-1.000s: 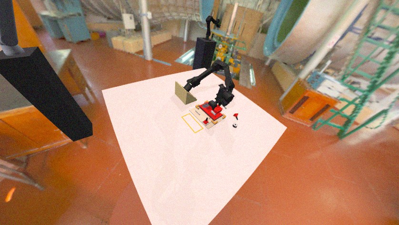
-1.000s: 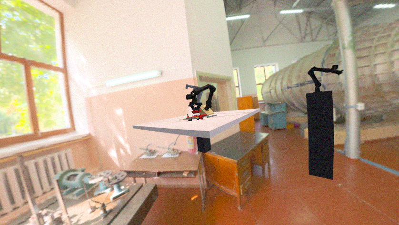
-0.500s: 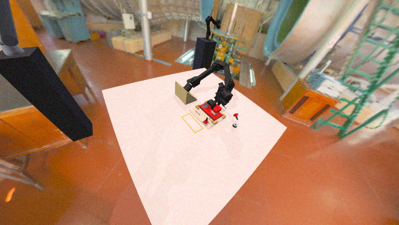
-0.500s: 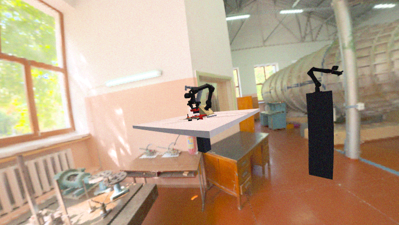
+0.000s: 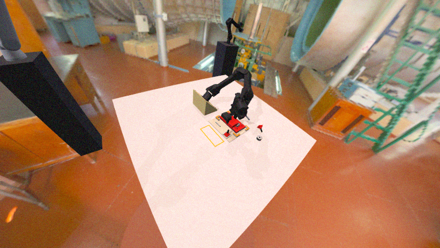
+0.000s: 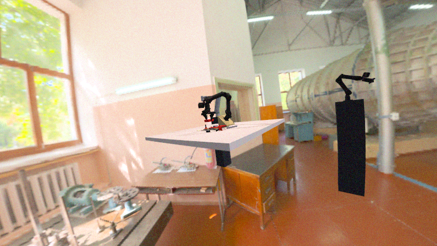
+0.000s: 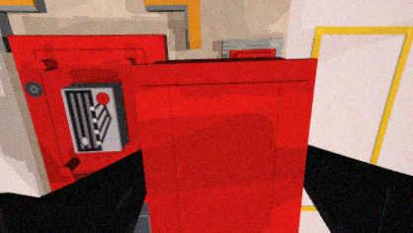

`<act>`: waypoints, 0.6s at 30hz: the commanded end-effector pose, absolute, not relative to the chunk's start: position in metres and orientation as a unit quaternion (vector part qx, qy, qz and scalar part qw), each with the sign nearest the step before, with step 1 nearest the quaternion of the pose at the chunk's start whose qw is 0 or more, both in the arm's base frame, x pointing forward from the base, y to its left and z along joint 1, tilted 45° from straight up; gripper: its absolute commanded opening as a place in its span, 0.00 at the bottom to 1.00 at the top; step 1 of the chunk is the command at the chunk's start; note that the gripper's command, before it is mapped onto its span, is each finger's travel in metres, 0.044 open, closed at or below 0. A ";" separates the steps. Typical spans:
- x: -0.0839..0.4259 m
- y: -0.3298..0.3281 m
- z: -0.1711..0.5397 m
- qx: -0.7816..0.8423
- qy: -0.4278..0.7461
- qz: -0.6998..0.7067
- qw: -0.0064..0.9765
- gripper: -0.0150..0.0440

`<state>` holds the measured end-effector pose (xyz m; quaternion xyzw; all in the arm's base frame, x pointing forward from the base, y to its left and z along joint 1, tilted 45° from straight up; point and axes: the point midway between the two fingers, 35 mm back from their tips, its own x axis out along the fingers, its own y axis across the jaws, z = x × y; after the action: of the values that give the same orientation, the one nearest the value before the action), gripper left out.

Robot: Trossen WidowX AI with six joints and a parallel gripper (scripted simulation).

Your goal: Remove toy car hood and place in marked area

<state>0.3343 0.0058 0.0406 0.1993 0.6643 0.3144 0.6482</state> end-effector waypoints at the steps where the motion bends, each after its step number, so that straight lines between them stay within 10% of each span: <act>1: 0.338 -0.013 0.029 0.194 0.661 0.312 0.654 0.25; 18: 0.331 -0.069 -0.020 0.200 0.660 0.314 0.653 0.25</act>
<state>0.3305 -0.0546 -0.0113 0.2047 0.6639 0.3140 0.6471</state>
